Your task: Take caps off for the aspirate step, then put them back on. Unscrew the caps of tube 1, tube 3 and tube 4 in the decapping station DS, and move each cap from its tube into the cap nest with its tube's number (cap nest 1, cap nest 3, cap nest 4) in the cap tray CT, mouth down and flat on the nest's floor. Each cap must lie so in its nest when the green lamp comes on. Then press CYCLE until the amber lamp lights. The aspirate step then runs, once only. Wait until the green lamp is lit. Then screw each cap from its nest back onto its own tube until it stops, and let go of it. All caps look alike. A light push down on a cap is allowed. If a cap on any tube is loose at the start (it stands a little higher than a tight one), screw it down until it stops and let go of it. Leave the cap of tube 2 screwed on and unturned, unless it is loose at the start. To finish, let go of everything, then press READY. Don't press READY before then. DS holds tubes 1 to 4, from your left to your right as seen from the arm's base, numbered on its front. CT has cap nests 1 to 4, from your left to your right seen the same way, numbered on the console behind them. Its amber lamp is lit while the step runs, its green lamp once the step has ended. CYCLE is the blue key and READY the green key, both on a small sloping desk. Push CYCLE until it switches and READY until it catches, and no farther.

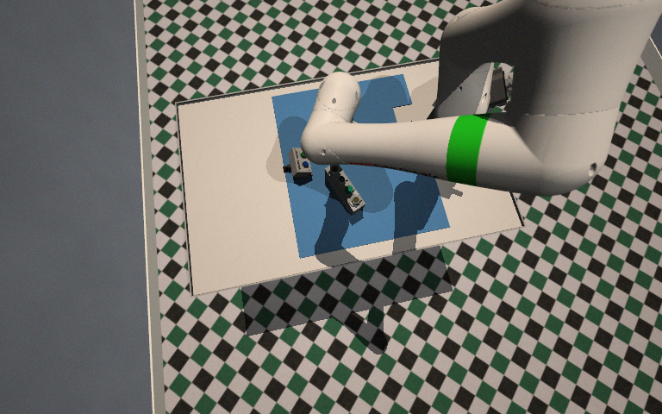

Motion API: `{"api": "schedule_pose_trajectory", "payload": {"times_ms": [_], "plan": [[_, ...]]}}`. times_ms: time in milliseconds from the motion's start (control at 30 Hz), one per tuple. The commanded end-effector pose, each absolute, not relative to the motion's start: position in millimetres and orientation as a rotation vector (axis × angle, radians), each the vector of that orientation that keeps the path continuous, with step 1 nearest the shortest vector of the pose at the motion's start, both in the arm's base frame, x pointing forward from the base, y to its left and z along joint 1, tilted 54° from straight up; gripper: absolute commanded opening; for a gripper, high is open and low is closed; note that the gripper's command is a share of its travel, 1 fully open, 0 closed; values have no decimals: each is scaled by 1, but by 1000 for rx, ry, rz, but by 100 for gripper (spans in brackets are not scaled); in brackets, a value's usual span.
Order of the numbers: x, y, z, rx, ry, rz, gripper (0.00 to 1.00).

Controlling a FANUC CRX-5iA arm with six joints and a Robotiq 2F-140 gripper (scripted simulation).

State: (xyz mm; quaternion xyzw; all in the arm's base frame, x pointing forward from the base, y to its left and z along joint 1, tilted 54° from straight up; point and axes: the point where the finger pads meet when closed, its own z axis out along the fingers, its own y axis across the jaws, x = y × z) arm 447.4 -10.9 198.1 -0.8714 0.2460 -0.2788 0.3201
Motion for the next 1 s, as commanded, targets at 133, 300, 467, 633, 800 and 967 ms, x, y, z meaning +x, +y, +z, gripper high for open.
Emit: {"api": "schedule_pose_trajectory", "payload": {"times_ms": [133,300,467,633,800,967], "plan": [[452,-52,167,-2298,354,-809,0],[453,-66,157,-2298,354,-809,0],[455,-85,141,-2298,354,-809,0],[457,-105,126,-2298,354,-809,0],[459,-132,106,-2298,354,-809,0],[460,-145,96,-2298,354,-809,0]]}}
